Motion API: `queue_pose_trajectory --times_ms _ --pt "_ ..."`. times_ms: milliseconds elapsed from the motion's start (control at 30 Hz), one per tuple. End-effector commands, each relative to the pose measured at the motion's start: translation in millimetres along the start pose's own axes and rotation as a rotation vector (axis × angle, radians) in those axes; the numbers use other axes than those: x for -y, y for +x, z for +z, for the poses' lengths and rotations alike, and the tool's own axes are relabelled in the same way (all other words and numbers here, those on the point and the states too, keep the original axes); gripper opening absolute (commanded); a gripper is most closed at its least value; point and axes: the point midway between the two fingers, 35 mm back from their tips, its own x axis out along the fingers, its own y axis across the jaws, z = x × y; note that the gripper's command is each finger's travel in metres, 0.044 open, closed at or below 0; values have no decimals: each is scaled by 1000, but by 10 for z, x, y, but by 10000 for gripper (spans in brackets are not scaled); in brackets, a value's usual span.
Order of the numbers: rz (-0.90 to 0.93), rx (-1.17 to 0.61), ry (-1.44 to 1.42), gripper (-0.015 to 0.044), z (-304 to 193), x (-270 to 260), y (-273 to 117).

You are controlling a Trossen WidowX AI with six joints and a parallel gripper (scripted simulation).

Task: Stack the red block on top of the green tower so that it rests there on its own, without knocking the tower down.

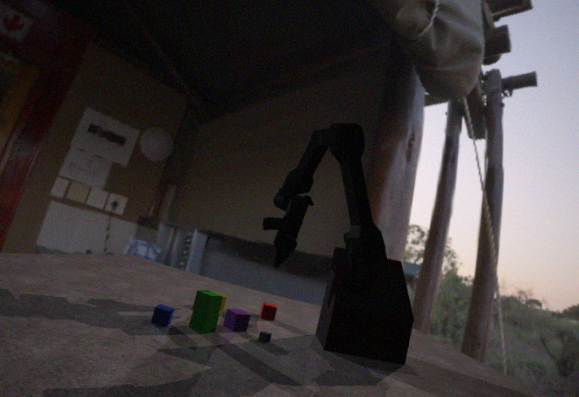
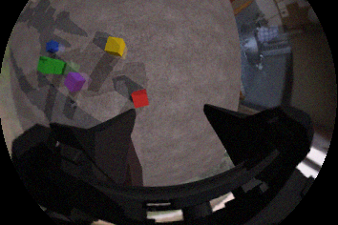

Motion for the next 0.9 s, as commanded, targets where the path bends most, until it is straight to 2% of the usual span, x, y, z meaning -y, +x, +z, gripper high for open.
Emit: queue_pose_trajectory --times_ms 0,333,600,867 --pt "155 -77 -93 440 -116 -370 285" --pt "206 -102 -121 440 -129 -472 371" --pt "208 -101 -122 440 -178 -576 869" --pt "208 -101 -122 440 -173 -581 927"
